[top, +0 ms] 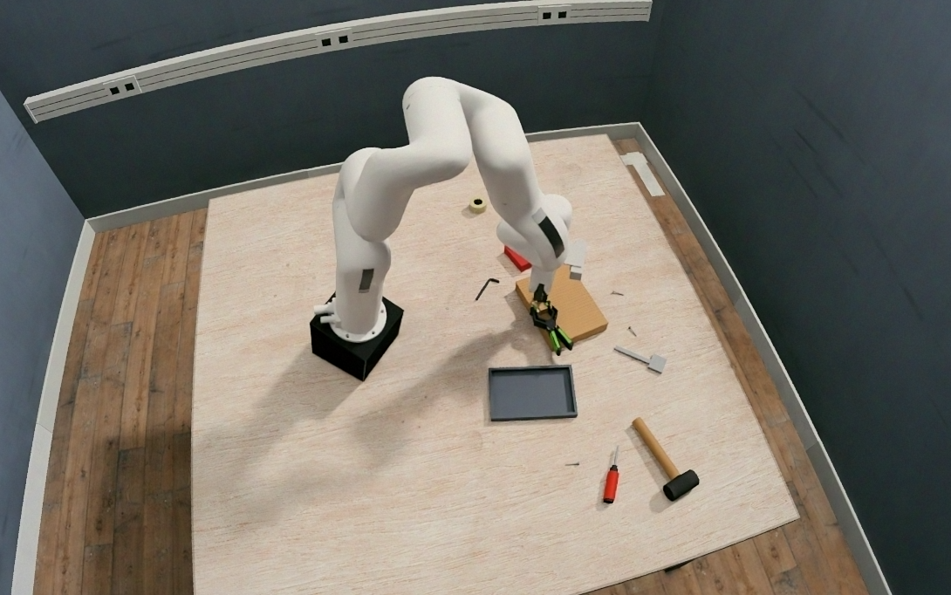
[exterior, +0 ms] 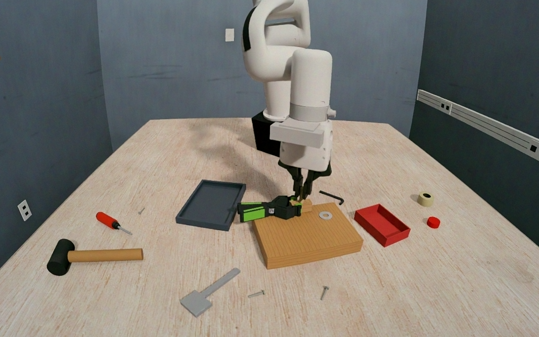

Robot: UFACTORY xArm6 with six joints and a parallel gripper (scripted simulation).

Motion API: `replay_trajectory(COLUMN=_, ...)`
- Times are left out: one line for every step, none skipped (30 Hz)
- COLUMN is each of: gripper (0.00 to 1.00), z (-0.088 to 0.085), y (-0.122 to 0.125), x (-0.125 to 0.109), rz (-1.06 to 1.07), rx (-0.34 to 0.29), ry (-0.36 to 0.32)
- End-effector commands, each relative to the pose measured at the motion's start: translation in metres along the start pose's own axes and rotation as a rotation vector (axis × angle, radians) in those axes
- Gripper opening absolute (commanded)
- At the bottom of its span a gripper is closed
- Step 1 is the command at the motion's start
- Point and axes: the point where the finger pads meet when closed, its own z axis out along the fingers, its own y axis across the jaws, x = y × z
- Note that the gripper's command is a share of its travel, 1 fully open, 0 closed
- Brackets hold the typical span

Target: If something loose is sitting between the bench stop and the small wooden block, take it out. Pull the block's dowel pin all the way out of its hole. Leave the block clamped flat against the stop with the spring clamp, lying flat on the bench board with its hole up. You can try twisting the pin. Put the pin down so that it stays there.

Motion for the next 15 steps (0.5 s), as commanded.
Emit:
replay_trajectory(gripper=0.0, z=-0.0011, y=-0.0007, x=0.0013, rz=-0.037, rx=0.001, ry=0.005)
replay_trajectory(gripper=0.0, z=-0.0012, y=-0.0007, x=0.0013, rz=-0.052, rx=0.001, ry=0.005)
replay_trajectory(gripper=0.0, z=-0.0012, y=-0.0007, x=0.0013, rz=-0.066, rx=0.001, ry=0.005)
replay_trajectory(gripper=0.0, z=-0.0012, y=-0.0007, x=0.0013, rz=-0.08, rx=0.001, ry=0.005)
replay_trajectory(gripper=0.0, z=-0.0012, y=-0.0007, x=0.0013, rz=-0.094, rx=0.001, ry=0.005)
replay_trajectory(gripper=0.0, z=-0.0012, y=-0.0007, x=0.0013, rz=-0.107, rx=0.001, ry=0.005)
replay_trajectory(gripper=0.0, z=-0.0013, y=-0.0007, x=0.0013, rz=-0.121, rx=0.001, ry=0.005)
replay_trajectory(gripper=0.0, z=-0.0013, y=-0.0007, x=0.0013, rz=-0.135, rx=0.001, ry=0.005)
replay_trajectory(gripper=0.0, z=-0.0013, y=-0.0007, x=0.0013, rz=-0.149, rx=0.001, ry=0.005)
replay_trajectory(gripper=0.0, z=-0.0013, y=-0.0007, x=0.0013, rz=-0.163, rx=0.001, ry=0.005)
replay_trajectory(gripper=0.0, z=-0.0013, y=-0.0007, x=0.0013, rz=-0.176, rx=0.001, ry=0.005)
replay_trajectory(gripper=0.0, z=-0.0014, y=-0.0007, x=0.0013, rz=-0.19, rx=0.0, ry=0.005)
replay_trajectory(gripper=0.0, z=-0.0014, y=-0.0007, x=0.0013, rz=-0.203, rx=0.0, ry=0.005)
replay_trajectory(gripper=0.0, z=-0.0014, y=-0.0007, x=0.0013, rz=-0.217, rx=0.0, ry=0.005)
replay_trajectory(gripper=0.0, z=-0.0014, y=-0.0007, x=0.0013, rz=-0.217, rx=0.0, ry=0.005)
